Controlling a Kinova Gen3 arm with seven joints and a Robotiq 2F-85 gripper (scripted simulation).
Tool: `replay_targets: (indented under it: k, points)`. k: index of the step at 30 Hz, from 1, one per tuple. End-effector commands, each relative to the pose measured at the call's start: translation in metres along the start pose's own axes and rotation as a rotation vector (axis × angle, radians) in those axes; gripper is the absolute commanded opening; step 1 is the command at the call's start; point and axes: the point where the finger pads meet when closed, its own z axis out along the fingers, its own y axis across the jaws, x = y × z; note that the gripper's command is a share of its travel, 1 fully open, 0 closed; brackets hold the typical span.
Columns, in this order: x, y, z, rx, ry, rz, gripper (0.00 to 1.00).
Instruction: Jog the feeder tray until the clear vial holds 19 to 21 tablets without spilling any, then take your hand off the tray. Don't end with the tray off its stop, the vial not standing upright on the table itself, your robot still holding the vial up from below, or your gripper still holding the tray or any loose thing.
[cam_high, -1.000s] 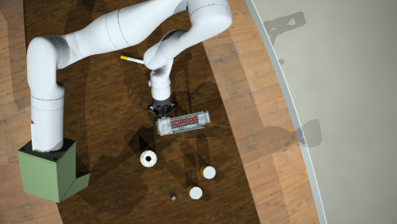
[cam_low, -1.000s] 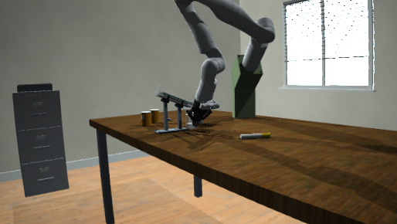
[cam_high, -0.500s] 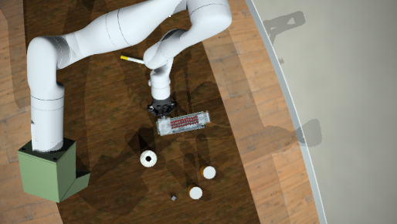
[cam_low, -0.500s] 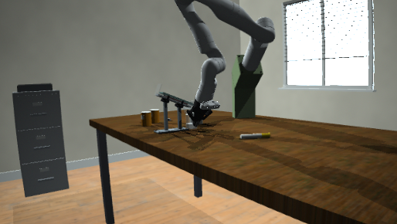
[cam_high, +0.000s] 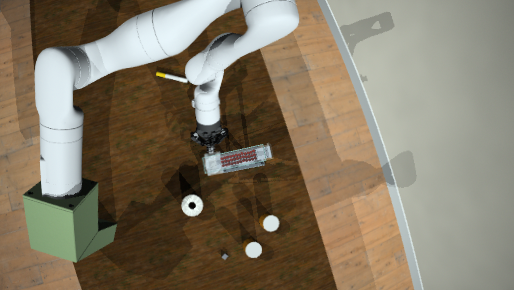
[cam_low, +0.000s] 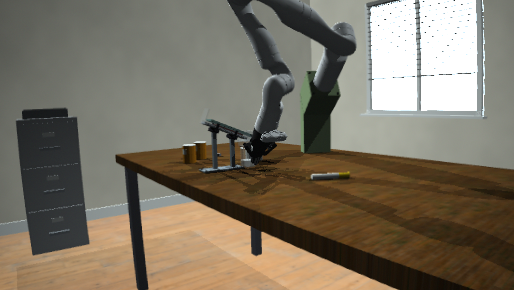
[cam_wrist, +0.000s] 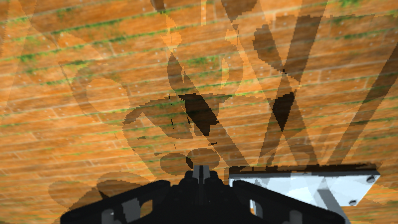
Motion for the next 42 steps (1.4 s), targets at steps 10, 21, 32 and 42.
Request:
replay_targets:
  k: [10, 21, 32, 42]
  points:
    - [-0.01, 0.001, -0.014, -0.001, -0.001, 0.0, 0.0]
    - [-0.032, 0.0, -0.046, -0.001, -0.001, 0.0, 0.0]
    - [-0.063, 0.0, -0.089, -0.001, -0.001, 0.0, 0.0]
    - [-0.095, 0.0, -0.136, -0.001, -0.001, 0.0, 0.0]
